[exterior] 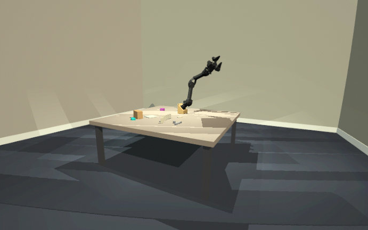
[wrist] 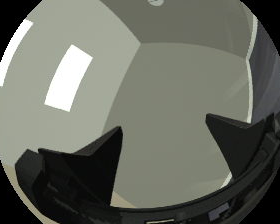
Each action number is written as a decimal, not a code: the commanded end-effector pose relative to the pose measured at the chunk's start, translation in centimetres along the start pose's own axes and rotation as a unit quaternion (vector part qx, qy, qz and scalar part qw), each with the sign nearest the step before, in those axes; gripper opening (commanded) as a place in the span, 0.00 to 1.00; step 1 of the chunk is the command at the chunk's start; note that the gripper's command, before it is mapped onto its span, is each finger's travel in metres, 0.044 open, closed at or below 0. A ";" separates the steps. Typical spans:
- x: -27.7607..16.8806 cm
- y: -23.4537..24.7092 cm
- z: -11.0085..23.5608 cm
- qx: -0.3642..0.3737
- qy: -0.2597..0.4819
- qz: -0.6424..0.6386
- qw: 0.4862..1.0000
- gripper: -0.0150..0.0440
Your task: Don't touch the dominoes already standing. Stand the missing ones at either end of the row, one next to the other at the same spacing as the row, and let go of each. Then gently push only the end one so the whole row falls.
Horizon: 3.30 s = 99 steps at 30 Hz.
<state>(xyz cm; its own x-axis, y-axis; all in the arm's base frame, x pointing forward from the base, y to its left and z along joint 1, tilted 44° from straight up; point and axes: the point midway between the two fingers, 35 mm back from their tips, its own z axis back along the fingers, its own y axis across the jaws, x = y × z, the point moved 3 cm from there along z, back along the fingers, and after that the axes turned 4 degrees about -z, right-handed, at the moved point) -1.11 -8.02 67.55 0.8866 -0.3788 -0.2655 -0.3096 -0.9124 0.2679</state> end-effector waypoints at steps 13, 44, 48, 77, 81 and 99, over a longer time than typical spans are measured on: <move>5.5 -22.8 -0.1 -0.313 0.020 0.309 0.898 1.00; 33.2 -38.4 25.3 -0.834 0.004 0.270 0.481 1.00; 35.0 -37.1 31.0 -0.877 -0.013 0.178 0.447 1.00; 33.9 -39.7 45.1 -0.888 -0.028 -0.083 0.451 1.00; 33.8 -40.2 45.4 -0.888 -0.028 -0.083 0.451 1.00; 33.7 -40.8 45.8 -0.888 -0.028 -0.083 0.451 0.60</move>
<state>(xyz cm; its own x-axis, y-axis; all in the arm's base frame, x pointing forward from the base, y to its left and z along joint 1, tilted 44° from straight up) 25.68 9.26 5.26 0.8227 -0.3769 -0.4256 0.5655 0.6187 0.5454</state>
